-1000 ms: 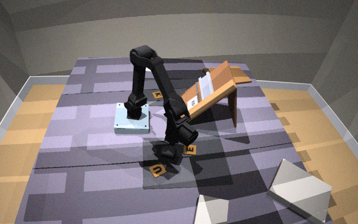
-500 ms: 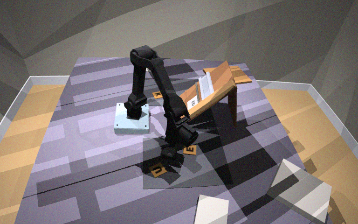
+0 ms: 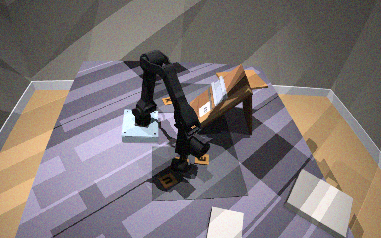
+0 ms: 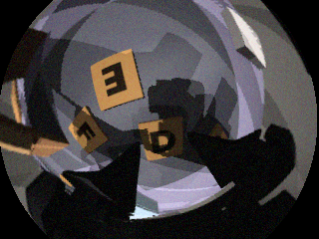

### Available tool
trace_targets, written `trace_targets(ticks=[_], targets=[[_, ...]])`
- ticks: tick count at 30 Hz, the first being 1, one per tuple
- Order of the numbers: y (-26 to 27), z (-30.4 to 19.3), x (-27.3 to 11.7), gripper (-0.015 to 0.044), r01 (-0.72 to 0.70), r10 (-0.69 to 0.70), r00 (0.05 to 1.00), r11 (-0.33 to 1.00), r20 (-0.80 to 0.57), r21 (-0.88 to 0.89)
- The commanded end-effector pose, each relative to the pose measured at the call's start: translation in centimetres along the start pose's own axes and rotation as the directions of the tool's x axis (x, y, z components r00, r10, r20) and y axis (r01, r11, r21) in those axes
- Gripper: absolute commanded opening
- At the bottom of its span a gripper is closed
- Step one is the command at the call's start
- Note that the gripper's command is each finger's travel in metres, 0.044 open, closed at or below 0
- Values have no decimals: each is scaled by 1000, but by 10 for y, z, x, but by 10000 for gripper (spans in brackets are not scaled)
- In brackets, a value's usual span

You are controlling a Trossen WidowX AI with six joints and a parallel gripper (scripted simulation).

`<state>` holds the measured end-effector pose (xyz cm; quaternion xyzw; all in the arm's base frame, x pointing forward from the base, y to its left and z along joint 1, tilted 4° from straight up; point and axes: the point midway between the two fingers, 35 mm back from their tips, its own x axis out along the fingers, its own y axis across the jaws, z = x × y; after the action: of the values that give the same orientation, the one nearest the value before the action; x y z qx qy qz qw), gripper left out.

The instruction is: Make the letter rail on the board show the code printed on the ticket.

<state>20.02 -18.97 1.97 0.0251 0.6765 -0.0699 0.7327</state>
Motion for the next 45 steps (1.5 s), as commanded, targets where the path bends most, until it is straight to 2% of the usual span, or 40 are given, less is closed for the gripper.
trace_targets(ticks=[1, 32, 45], targets=[[1, -1, 2, 340, -7, 7, 1000, 1000, -2, 5], [1, -1, 2, 340, -7, 7, 1000, 1000, -2, 5], [1, -1, 2, 253, -7, 7, 1000, 1000, -2, 5]])
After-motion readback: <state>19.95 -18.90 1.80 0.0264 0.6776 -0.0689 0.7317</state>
